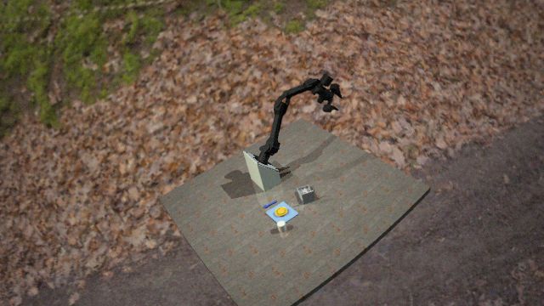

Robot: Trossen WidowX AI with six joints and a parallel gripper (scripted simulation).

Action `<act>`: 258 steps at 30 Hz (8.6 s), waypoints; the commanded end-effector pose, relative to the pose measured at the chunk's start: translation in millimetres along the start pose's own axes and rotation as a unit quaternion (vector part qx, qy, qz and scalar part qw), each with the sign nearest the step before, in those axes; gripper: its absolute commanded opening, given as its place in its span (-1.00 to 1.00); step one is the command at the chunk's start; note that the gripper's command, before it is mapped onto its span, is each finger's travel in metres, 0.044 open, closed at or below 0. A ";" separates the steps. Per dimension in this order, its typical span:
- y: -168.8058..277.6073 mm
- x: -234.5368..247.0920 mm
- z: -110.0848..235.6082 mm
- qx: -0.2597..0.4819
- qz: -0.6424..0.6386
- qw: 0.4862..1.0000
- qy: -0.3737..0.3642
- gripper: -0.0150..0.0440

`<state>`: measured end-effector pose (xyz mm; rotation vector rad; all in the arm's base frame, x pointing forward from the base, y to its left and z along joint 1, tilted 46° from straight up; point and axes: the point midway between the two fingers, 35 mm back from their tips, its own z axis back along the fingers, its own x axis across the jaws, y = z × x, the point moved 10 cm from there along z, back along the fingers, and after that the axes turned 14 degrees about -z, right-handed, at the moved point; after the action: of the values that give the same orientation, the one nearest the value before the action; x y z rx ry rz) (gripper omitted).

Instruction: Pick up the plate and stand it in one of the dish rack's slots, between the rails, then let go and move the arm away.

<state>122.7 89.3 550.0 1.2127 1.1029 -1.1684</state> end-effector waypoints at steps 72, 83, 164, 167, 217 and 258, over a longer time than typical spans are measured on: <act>225.6 329.6 100.3 0.350 -0.793 0.494 -0.066 0.86; 220.6 390.7 131.7 0.374 -0.862 0.338 -0.055 0.86; 130.5 639.7 61.4 0.353 -0.931 -0.085 -0.037 0.86; 130.1 641.8 58.5 0.352 -0.931 -0.085 -0.037 0.86; 161.0 539.4 190.7 0.356 -0.930 -0.085 -0.037 -0.49; 104.5 406.9 105.2 0.315 -0.714 -0.600 0.173 -0.49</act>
<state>272.7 -44.7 152.0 0.7839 -0.0813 0.3904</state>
